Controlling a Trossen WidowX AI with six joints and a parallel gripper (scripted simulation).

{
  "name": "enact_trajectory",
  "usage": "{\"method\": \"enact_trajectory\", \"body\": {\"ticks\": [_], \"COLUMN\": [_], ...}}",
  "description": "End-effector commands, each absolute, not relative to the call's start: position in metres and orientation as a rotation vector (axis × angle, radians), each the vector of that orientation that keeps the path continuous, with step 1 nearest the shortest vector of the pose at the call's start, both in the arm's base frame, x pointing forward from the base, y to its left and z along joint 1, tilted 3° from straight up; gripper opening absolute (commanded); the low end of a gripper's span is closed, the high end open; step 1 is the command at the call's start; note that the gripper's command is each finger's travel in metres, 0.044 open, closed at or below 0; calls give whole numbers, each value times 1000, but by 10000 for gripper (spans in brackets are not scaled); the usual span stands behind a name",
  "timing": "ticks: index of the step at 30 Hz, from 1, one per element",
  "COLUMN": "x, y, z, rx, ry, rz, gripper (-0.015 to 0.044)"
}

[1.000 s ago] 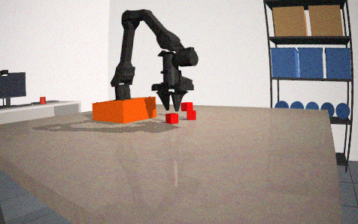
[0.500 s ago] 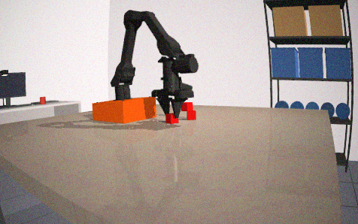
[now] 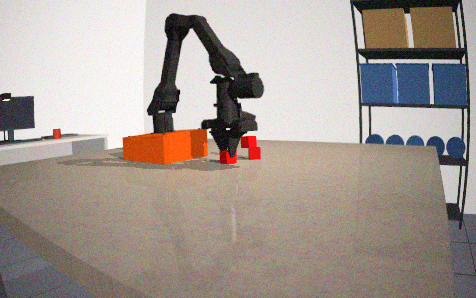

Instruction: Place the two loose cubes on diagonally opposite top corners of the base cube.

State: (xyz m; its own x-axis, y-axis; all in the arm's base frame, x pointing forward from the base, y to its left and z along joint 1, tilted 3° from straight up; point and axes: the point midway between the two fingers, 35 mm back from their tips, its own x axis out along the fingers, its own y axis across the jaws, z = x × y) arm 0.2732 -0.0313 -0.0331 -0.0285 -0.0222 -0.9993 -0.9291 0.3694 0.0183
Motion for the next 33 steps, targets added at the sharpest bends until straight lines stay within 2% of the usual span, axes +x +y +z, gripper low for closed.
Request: {"method": "enact_trajectory", "body": {"ticks": [1,33], "x": [277,277], "y": [-32,-29], "z": [-25,72], "rx": [-940,-943], "ry": [1399,1395], "rz": [919,923], "gripper": [105,105]}}
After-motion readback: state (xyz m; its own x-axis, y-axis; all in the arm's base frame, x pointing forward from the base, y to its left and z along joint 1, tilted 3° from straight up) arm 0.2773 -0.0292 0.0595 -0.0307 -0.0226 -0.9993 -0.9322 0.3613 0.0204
